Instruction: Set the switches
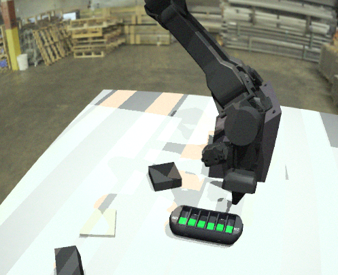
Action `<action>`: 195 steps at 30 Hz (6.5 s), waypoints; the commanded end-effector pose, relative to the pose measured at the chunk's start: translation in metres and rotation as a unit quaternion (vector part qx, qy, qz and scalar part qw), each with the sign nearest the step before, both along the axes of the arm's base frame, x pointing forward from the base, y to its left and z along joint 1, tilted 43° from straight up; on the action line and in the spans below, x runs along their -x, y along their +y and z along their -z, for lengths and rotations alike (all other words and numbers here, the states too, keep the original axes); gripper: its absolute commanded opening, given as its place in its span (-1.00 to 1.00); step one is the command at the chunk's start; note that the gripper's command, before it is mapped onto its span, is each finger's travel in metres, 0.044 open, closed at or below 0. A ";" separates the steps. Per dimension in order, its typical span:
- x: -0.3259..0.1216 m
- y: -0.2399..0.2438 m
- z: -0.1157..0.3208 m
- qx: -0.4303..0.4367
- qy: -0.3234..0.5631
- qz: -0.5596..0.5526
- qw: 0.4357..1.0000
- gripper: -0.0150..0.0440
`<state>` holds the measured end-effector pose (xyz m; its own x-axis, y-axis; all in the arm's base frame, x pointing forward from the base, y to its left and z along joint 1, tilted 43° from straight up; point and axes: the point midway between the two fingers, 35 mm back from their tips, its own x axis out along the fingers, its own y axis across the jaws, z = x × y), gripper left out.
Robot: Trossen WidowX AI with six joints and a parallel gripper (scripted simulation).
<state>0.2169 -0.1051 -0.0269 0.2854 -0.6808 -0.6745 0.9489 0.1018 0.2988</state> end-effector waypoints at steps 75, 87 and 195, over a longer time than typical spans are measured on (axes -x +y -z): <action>-0.015 -0.037 0.039 0.000 0.004 -0.002 1.000 -0.49; -0.030 -0.039 0.038 0.000 0.004 -0.002 1.000 -0.49; -0.047 -0.062 -0.089 -0.050 -0.050 0.255 0.964 -0.49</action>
<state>0.2649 -0.1644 0.0633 0.0029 -0.6867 -0.7269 0.8323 -0.4013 0.3825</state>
